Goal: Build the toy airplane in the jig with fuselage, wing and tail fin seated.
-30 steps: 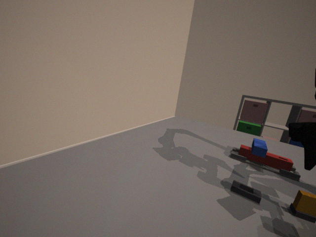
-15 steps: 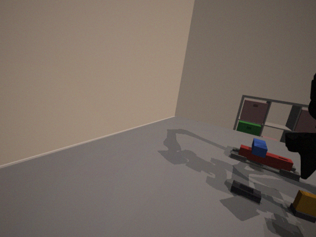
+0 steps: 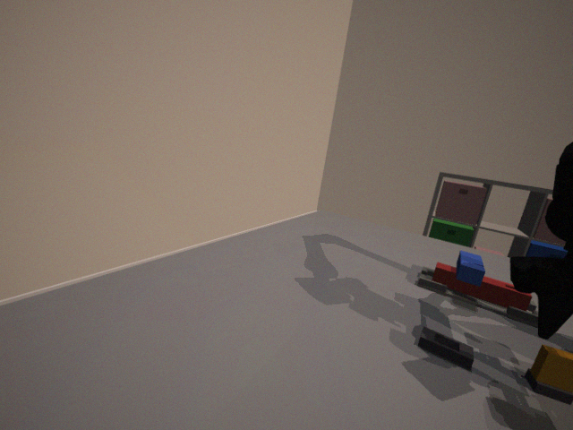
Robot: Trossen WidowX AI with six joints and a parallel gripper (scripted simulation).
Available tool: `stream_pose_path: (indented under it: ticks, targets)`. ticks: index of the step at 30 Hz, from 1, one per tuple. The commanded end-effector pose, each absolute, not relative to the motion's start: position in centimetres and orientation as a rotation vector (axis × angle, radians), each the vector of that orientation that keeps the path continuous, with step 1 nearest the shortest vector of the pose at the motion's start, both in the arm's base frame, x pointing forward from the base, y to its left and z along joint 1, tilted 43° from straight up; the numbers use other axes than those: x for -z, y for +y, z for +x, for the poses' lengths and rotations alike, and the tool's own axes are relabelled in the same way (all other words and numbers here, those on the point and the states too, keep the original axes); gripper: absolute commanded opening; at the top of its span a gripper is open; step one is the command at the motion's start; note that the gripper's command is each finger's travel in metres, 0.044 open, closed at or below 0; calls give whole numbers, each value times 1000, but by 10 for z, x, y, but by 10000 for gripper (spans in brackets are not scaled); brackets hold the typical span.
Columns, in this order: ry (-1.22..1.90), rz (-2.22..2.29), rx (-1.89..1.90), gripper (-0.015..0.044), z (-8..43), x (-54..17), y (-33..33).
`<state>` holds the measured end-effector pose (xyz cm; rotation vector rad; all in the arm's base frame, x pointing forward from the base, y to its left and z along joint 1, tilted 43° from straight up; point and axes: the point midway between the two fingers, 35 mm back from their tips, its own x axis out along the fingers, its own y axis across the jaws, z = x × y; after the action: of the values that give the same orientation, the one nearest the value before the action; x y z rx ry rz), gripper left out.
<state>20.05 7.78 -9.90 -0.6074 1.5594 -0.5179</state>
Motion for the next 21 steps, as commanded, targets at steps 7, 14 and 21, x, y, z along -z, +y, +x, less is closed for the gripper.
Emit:
stream_pose_path:
  ticks: [7, 14, 21]
  targets:
    - [1566, -627, 522, 440, 196, 112, 63]
    - [1566, -628, 523, 440, 195, 120, 55]
    - [1566, -628, 523, 309, 195, 120, 55]
